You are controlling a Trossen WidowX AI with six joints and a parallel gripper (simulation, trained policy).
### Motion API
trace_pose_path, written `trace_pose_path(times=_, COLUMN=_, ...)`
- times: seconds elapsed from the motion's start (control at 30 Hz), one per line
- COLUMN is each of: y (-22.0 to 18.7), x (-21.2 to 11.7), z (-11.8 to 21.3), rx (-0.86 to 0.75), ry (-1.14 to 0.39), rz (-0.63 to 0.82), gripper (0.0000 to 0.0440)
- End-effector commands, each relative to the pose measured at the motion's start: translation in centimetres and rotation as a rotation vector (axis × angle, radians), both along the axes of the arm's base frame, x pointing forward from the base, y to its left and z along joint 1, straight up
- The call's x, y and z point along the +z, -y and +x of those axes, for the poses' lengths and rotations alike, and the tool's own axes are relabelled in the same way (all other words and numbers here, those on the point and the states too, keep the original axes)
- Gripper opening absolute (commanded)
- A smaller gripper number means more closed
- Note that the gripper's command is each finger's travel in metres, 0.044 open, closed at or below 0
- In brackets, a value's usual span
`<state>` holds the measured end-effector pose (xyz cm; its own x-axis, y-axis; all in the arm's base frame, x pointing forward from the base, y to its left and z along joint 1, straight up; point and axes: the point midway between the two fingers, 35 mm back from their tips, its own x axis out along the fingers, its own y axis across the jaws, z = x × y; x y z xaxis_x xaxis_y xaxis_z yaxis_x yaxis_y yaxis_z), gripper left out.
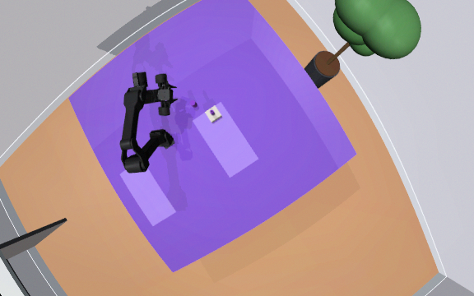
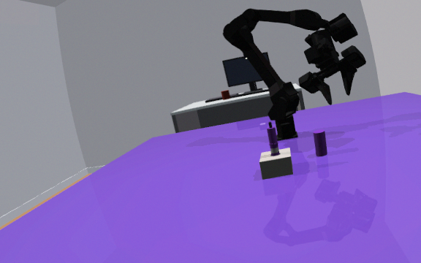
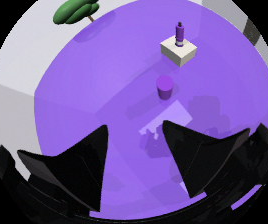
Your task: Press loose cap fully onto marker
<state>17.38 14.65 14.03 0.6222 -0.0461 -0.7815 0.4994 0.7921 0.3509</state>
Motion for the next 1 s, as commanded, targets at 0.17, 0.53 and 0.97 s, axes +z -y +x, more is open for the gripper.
trace_pose_path(times=0.17, y=-0.2, x=0.3, z=0.8, rx=-0.015, ry=-0.074, rz=-0.004, gripper=0.0266)
trace_pose_path(times=0.53, y=0.0, x=0.3, z=1.6, rx=-0.044, ry=-0.171, rz=0.005, gripper=0.0277)
trace_pose_path(times=0.97, y=0.2, x=0.2, z=2.7, rx=-0.079, ry=-0.286, rz=0.032, gripper=0.0288)
